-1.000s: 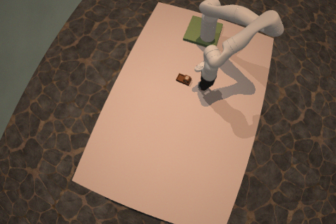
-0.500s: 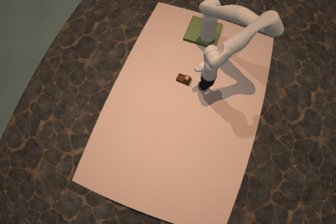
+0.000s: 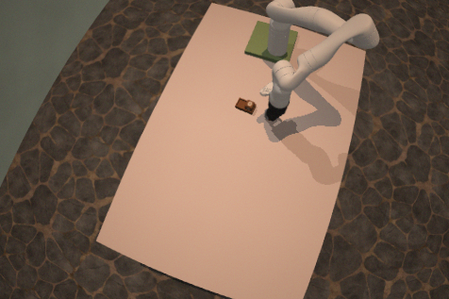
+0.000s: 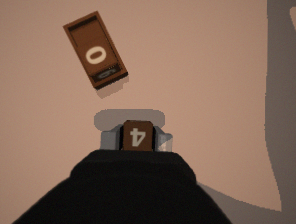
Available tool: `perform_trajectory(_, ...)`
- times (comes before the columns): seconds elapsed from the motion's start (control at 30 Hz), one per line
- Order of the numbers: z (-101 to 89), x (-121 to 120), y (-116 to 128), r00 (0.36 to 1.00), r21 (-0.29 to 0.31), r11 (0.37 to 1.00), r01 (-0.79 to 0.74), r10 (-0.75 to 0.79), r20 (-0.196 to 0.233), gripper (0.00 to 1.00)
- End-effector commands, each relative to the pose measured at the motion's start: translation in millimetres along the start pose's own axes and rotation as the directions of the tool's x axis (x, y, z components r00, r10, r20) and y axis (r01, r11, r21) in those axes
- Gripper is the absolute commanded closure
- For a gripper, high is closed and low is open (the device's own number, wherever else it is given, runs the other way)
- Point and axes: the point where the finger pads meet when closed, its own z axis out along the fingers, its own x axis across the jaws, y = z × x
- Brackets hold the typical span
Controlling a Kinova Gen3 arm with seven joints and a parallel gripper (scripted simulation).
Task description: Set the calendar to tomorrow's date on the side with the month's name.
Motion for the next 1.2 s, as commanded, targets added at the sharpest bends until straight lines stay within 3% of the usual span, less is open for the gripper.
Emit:
perform_trajectory(0.0,-0.4,-0.3,0.3,1.0,-0.001,1.0,0.0,0.0,0.001,0.4)
perform_trajectory(1.17,3.5,-0.3,0.3,1.0,-0.001,1.0,0.0,0.0,0.001,0.4)
